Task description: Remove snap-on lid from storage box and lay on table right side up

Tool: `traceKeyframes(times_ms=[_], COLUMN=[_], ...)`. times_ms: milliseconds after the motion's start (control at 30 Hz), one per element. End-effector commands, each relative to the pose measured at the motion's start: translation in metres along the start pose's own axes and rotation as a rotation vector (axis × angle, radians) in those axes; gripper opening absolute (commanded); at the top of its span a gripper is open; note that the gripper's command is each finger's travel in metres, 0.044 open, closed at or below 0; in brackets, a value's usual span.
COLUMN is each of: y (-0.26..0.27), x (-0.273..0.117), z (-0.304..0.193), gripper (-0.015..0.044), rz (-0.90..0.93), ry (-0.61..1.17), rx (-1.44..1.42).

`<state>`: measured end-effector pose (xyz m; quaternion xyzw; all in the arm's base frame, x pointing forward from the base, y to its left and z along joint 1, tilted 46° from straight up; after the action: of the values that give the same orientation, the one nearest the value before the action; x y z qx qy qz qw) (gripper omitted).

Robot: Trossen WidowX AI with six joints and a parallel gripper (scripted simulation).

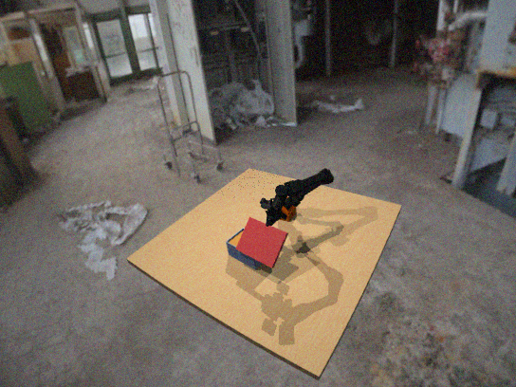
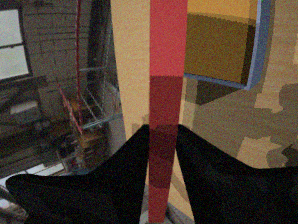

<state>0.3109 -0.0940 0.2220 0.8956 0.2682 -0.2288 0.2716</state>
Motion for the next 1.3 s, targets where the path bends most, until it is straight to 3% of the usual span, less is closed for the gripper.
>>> traceKeyframes(times_ms=[0, 1267], y=[0.003, -0.012], x=[-0.006, -0.015], z=[-0.015, -0.089], gripper=[0.0, 0.0], rz=[0.026, 0.026], ry=[0.006, 0.009], rx=[-0.015, -0.013])
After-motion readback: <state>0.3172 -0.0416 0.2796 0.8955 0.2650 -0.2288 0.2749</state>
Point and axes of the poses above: the point midway between the two fingers, 35 mm back from their tips, its own x axis out along the fingers, its own y axis across the jaws, z = x × y, the point moved 8 cm from there along -x, back along the fingers, and after that the axes turned 5 degrees about x, right-handed, at the moved point
